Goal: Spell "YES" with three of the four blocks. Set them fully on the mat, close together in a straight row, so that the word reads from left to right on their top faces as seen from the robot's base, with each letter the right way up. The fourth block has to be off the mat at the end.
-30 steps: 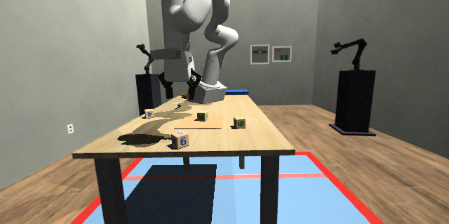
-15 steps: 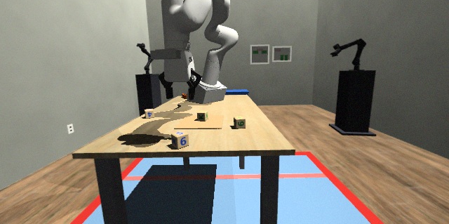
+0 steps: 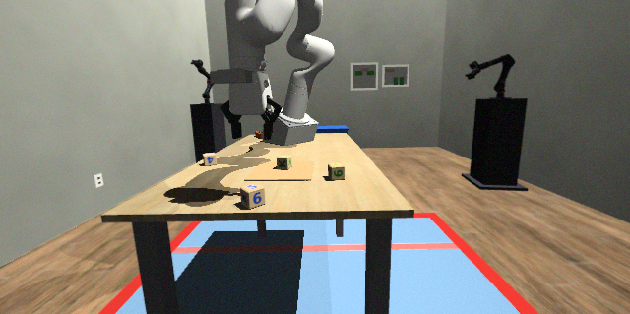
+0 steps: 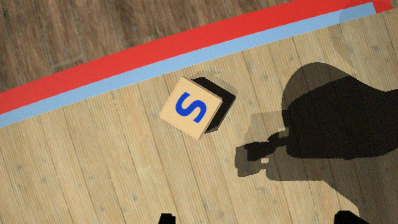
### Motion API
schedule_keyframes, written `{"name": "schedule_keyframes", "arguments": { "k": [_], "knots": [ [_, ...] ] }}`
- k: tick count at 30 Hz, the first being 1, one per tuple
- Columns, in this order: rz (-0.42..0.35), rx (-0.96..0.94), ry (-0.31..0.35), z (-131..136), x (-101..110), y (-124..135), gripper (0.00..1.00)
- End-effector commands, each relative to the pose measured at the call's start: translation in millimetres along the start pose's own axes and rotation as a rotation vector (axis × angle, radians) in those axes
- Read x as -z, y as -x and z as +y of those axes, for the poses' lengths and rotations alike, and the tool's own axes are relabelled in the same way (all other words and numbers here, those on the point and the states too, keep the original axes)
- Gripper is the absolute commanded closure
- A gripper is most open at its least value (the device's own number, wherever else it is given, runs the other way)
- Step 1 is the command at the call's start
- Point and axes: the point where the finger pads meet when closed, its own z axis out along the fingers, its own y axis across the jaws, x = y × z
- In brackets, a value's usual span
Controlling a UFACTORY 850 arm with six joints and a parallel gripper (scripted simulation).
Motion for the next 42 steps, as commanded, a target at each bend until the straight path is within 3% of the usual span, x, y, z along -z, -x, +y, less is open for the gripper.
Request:
{"name": "schedule_keyframes", "arguments": {
  "k": [1,3,7,9,11,13,14,17,18,20,21,23,24,26,30,32,34,35,42],
  "knots": [
    [-0.001,0.001,0.000,29,-1,7,0.00],
    [-0.004,0.003,0.001,65,-2,18,0.00],
    [-0.006,0.005,0.001,108,-3,35,0.00],
    [-0.006,0.005,0.001,110,-3,36,0.00],
    [-0.007,0.006,0.001,149,-3,55,0.00],
    [-0.007,0.006,0.001,149,-3,55,0.00],
    [-0.007,0.007,0.000,175,-4,70,0.00],
    [-0.007,0.007,0.000,186,-3,77,0.00],
    [-0.006,0.006,0.000,211,-3,94,0.00],
    [-0.006,0.006,0.000,211,-3,94,0.00],
    [-0.006,0.006,0.000,235,-3,112,0.00],
    [-0.006,0.006,0.000,235,-3,112,0.00],
    [-0.005,0.005,0.000,256,-2,131,0.00],
    [-0.004,0.005,0.000,271,-2,146,0.00],
    [-0.004,0.005,0.000,275,-2,150,0.00],
    [-0.001,0.003,0.000,306,-1,186,0.00],
    [-0.001,0.003,0.000,306,-1,186,0.00],
    [0.000,0.002,0.000,317,0,202,0.00],
    [0.002,-0.001,-0.001,343,1,244,0.00]
  ]
}}
